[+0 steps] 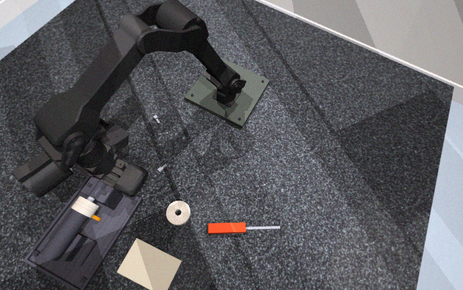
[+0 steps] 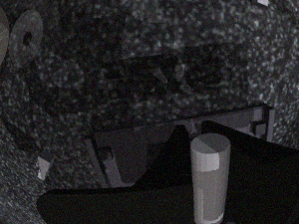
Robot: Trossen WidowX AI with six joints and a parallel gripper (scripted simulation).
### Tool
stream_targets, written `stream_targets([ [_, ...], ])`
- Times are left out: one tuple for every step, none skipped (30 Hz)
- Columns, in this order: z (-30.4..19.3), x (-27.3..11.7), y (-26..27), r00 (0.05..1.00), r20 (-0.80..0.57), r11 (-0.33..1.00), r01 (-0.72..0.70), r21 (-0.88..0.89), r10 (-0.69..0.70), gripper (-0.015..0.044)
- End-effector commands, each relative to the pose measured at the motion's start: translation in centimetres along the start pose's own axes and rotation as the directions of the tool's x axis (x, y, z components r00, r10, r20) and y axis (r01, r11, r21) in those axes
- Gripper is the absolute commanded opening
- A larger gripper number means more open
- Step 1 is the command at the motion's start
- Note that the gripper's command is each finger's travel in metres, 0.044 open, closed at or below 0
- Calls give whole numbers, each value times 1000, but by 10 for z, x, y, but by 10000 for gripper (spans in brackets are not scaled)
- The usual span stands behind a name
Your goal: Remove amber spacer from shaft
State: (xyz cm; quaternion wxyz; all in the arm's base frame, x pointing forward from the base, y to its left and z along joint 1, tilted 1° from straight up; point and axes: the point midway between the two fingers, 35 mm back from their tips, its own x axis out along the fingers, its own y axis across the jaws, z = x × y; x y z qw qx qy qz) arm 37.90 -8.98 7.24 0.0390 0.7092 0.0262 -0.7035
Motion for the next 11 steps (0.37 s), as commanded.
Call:
stream_targets([
  [0,0,0,1000,-1,1000,0,0,0,105],
  [0,0,0,1000,-1,1000,0,0,0,131],
  [0,0,0,1000,-1,1000,0,0,0,158],
  [0,0,0,1000,-1,1000,0,0,0,184],
  [0,0,0,1000,-1,1000,0,0,0,210],
  [0,0,0,1000,-1,1000,0,0,0,236],
  [0,0,0,1000,-1,1000,0,0,0,263],
  [0,0,0,1000,-1,1000,0,0,0,289],
  [0,0,0,1000,-1,1000,0,0,0,315],
  [0,-3,0,1000,-1,1000,0,0,0,341],
  [-1,-7,0,1000,-2,1000,0,0,0,367],
])
